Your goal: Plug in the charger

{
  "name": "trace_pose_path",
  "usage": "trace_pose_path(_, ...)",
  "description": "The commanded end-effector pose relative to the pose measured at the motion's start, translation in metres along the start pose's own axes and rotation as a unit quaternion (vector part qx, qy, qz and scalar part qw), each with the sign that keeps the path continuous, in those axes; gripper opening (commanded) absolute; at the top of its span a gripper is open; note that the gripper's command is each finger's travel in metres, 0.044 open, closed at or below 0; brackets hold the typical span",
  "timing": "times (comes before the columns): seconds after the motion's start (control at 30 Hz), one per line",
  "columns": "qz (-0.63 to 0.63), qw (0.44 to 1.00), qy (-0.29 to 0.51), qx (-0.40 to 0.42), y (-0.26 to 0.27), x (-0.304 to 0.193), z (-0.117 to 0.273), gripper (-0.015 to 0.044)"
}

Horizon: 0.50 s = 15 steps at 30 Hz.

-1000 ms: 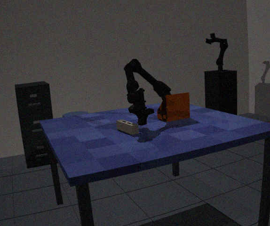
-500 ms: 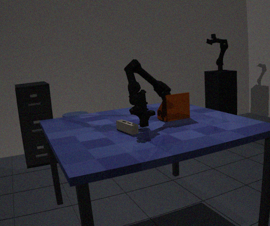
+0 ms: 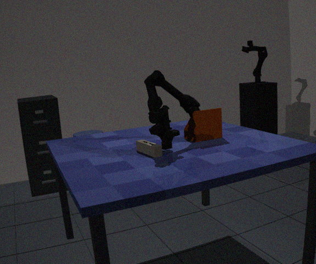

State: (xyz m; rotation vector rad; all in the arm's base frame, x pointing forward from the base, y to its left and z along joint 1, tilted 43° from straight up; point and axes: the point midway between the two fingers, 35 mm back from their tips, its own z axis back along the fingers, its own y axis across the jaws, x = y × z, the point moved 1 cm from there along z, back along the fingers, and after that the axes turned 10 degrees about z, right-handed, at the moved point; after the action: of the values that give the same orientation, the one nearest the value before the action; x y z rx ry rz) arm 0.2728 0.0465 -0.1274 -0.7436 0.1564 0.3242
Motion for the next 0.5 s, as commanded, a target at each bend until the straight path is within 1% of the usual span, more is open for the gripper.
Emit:
trace_pose_path(0.0,-0.006,1.0,-0.001,0.0,0.0,0.006,0.0,0.0)
trace_pose_path(0.47,-0.016,1.0,-0.001,0.0,-0.001,0.02,0.0,0.0)
